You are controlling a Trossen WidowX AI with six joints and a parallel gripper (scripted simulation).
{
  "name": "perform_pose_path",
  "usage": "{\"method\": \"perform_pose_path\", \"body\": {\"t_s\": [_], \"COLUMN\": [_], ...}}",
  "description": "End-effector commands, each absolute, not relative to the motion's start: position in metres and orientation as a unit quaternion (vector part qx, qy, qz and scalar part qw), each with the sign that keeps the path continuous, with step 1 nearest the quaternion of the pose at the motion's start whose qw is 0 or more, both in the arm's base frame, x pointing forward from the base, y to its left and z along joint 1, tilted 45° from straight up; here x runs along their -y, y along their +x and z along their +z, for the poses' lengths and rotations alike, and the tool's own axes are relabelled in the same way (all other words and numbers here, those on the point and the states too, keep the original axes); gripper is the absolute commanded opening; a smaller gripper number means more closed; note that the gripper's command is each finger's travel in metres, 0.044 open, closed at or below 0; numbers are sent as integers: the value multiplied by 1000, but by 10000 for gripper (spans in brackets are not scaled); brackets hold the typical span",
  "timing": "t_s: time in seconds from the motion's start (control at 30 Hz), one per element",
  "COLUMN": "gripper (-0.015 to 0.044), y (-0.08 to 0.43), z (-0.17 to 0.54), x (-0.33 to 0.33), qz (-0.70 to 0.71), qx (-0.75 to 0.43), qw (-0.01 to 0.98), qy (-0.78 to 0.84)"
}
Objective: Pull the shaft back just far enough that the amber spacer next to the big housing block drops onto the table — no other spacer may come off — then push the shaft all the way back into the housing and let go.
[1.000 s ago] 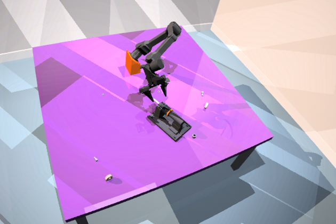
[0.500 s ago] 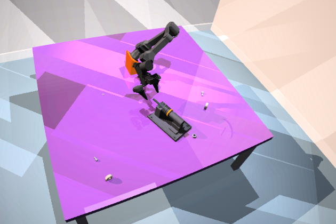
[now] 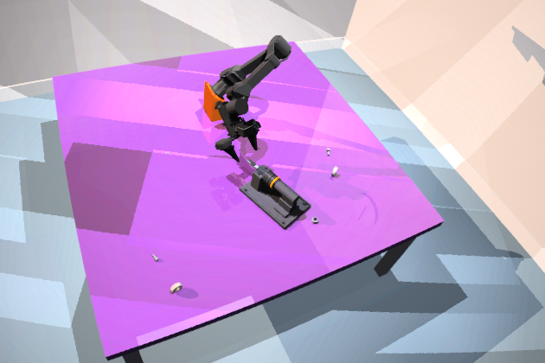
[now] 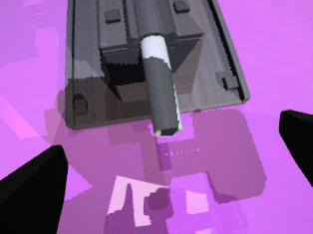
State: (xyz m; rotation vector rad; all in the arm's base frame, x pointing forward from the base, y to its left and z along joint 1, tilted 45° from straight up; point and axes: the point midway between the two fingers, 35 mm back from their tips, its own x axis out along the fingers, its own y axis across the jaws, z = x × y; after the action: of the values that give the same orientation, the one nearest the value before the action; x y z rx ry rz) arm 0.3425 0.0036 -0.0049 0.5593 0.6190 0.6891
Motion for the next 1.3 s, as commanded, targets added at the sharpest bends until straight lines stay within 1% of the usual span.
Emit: {"method": "perform_pose_path", "body": {"t_s": [0.0, 1.27], "gripper": [440, 440], "y": [342, 353], "z": [-5, -4], "x": [-4, -10], "qz": [331, 331], "qx": [-294, -294], "qw": [856, 856], "qy": [266, 266]}}
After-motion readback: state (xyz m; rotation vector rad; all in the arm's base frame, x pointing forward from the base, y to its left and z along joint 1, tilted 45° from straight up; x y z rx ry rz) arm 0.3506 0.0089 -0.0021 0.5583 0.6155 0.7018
